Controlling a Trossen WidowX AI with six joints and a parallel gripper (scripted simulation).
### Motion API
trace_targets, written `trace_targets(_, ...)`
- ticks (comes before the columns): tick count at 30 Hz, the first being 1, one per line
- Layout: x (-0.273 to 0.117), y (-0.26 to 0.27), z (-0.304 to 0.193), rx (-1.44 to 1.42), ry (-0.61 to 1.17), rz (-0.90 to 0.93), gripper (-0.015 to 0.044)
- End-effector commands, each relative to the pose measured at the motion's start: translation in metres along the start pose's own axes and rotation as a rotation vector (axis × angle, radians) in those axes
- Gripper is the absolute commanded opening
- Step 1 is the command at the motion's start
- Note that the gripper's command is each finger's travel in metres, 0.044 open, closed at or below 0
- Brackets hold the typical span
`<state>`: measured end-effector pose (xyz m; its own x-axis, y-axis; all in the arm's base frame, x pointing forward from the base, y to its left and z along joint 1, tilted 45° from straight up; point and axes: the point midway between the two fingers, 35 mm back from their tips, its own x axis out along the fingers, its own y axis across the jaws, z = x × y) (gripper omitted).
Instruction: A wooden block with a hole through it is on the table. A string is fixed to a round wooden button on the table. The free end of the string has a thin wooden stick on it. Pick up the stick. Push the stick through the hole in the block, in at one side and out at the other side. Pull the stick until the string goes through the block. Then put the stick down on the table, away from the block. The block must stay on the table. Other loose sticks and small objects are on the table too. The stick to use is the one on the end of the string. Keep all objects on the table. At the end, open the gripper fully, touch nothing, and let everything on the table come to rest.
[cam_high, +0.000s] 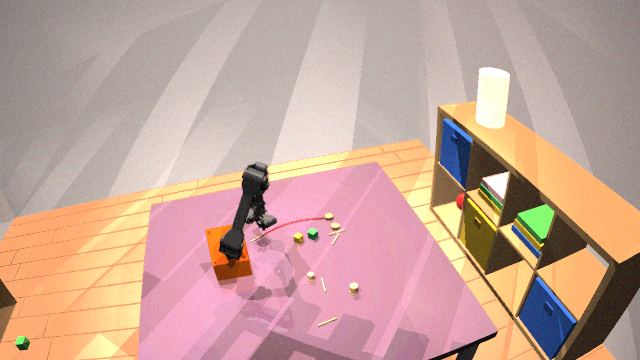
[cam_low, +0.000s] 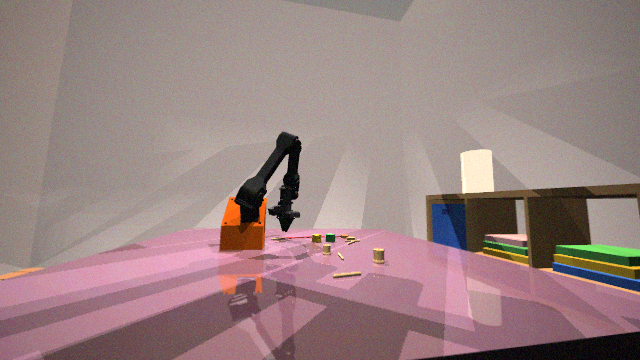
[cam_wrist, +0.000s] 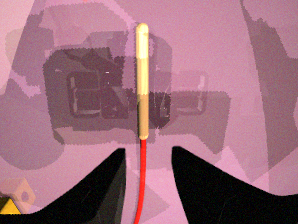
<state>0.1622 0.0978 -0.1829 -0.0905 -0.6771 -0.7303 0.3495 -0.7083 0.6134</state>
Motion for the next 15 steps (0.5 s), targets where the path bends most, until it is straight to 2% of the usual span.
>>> trace_targets(1, 0.010, 0.001, 0.001, -0.005, -0.002, 0.007, 0.0123)
trace_targets(15, 0.032, 0.002, 0.003, -0.005, -0.003, 0.008, 0.0123)
